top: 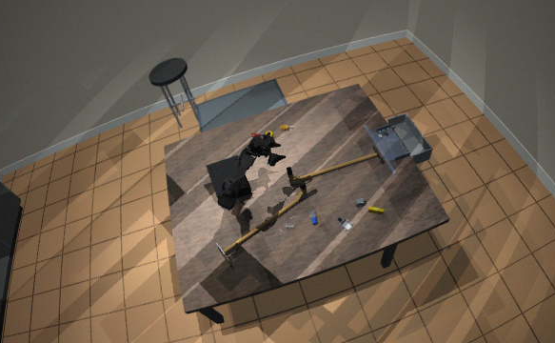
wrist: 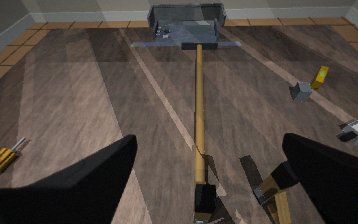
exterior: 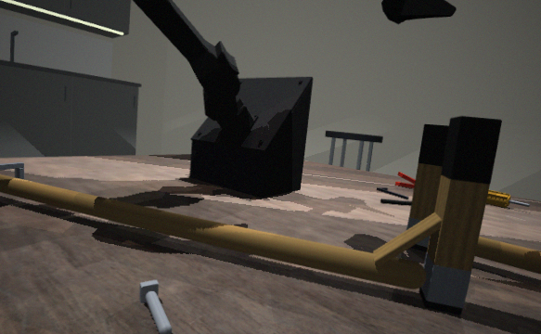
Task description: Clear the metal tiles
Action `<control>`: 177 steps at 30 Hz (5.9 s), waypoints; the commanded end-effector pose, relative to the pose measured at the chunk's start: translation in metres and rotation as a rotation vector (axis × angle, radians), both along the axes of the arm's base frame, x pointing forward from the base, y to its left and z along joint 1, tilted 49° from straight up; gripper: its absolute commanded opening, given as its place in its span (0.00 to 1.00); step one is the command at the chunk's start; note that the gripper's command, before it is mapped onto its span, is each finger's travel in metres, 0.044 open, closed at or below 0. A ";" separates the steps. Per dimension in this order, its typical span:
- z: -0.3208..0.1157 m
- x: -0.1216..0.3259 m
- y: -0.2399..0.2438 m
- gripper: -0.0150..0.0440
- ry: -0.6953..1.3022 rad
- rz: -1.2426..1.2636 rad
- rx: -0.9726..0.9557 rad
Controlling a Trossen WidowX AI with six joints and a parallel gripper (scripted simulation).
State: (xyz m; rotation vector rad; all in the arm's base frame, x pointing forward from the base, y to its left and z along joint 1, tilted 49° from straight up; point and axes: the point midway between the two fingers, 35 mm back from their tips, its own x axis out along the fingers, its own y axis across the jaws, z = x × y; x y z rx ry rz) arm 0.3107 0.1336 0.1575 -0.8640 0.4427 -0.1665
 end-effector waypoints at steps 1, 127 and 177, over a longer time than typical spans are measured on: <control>-0.018 0.005 -0.015 1.00 0.045 -0.042 -0.011; -0.116 0.044 -0.154 0.87 0.225 -0.347 0.027; -0.139 0.042 -0.130 0.25 0.237 -0.342 0.019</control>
